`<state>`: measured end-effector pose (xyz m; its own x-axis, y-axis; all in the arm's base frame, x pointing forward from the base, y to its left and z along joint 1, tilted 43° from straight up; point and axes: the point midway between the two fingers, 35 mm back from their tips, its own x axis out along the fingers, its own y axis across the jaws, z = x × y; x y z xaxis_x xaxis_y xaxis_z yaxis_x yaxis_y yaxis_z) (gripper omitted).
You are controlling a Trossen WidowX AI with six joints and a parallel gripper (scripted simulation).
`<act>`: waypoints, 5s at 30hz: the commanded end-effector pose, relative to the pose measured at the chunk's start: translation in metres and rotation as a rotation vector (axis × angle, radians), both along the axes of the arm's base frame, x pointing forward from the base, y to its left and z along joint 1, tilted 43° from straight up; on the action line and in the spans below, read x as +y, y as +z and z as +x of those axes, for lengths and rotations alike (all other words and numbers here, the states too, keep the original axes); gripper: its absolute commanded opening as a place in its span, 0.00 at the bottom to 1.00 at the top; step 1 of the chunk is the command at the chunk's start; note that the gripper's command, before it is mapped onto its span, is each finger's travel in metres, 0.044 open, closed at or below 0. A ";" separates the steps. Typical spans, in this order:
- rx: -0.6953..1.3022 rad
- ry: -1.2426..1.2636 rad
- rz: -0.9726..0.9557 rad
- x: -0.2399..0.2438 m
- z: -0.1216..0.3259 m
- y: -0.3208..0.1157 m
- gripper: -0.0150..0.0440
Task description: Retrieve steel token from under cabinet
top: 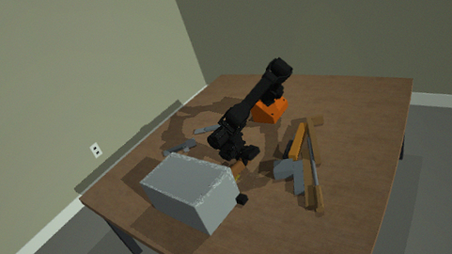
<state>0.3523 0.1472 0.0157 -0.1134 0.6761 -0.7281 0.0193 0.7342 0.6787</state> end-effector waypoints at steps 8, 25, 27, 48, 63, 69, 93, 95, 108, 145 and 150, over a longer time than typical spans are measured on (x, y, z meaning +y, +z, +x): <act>0.004 0.001 -0.002 0.000 -0.012 0.000 0.25; 0.005 0.001 -0.002 -0.001 -0.029 0.002 0.25; 0.005 0.001 -0.002 -0.001 -0.031 0.003 0.25; 0.006 0.001 -0.002 -0.001 -0.053 0.006 0.25; 0.007 0.001 -0.002 -0.001 -0.069 0.008 0.25; 0.007 0.001 -0.002 -0.001 -0.076 0.009 0.25; 0.009 0.001 -0.002 -0.002 -0.104 0.013 0.25; 0.009 0.001 -0.002 -0.002 -0.106 0.013 0.25; 0.010 0.001 -0.002 -0.002 -0.122 0.016 0.25; -0.072 0.088 0.012 -0.003 -0.139 0.020 0.25; -0.098 0.117 0.016 -0.003 -0.139 0.021 0.25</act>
<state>0.2132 0.1441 0.0355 -0.1210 0.6728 -0.7299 -0.1043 0.7226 0.6834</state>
